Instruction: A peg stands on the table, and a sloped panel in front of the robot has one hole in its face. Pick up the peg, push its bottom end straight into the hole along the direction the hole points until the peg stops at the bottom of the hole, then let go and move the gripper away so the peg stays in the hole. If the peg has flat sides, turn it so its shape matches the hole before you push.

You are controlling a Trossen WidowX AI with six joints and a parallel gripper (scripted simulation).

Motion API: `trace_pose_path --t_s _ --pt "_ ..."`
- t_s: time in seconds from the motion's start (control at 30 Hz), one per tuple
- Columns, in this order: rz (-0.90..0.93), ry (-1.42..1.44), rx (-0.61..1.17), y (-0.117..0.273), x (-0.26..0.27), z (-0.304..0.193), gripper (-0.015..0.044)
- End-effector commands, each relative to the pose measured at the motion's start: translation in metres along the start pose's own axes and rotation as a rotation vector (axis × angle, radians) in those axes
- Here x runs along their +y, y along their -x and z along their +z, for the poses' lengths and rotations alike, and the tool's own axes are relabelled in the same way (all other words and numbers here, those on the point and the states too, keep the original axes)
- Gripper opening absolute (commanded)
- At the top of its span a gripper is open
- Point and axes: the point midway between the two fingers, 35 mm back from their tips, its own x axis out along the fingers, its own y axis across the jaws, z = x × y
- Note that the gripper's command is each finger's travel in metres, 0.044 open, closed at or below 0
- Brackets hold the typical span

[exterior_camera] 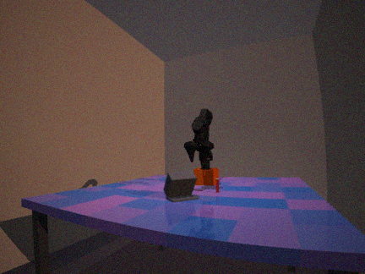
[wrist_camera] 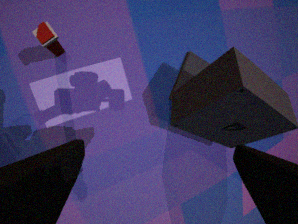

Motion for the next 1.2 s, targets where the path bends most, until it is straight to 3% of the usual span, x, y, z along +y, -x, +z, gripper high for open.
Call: trace_pose_path --t_s 0.0,0.8,1.17 --pt "0.052 0.083 0.002 -0.007 0.008 0.012 0.0440" --pt "0.345 0.626 0.010 -0.037 0.075 0.077 0.0440" --pt "0.352 0.641 0.010 -0.045 0.079 0.078 0.0440"
